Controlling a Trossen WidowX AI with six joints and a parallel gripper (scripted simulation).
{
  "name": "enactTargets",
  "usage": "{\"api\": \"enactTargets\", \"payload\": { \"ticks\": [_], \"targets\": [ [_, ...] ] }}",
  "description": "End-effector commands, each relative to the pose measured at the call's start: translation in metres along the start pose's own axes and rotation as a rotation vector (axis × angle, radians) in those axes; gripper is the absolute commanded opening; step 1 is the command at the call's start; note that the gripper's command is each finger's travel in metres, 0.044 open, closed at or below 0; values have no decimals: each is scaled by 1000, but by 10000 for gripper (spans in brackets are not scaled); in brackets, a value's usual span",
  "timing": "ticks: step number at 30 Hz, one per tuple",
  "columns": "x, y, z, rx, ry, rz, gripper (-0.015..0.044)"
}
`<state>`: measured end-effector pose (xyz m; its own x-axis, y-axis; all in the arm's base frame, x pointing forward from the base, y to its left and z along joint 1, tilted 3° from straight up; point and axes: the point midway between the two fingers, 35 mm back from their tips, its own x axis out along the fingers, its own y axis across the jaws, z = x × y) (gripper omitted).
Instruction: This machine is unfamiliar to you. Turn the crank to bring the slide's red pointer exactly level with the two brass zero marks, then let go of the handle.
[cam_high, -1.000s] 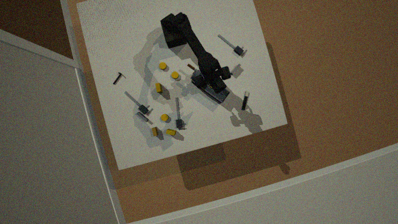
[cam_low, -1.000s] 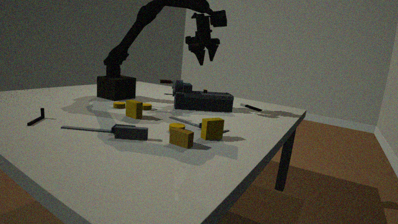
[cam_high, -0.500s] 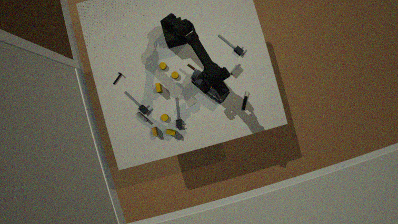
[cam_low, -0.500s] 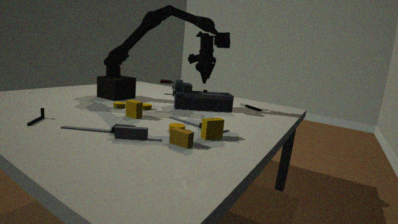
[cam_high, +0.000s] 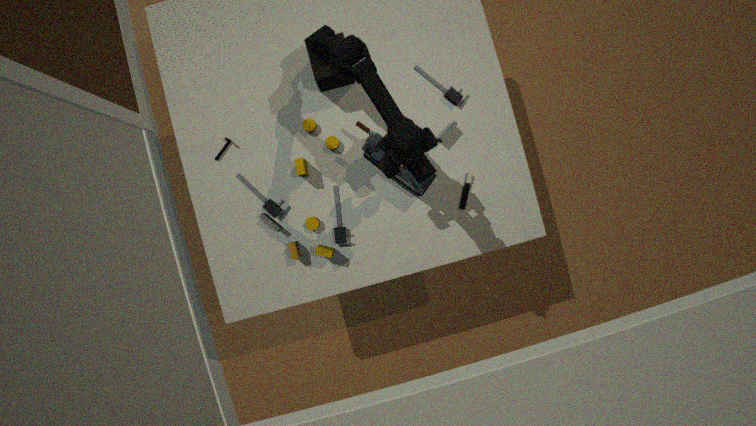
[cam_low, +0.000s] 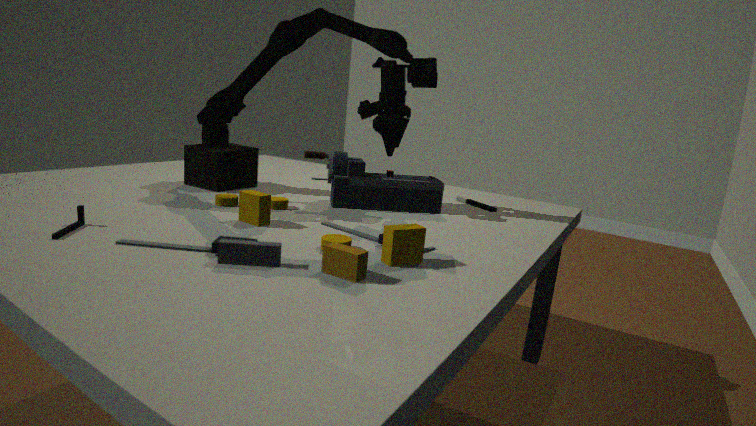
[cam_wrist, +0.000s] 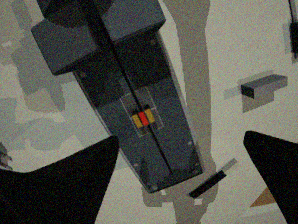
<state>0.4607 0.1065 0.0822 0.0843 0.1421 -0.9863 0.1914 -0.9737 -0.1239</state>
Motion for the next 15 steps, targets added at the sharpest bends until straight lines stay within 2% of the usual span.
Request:
{"api": "enactTargets", "payload": {
  "ticks": [1,6,15],
  "targets": [
    [-2,1,-1,-8,5,5,440],
    [-2,1,-1,-8,5,5,440],
    [-2,1,-1,-8,5,5,204]
  ]
}}
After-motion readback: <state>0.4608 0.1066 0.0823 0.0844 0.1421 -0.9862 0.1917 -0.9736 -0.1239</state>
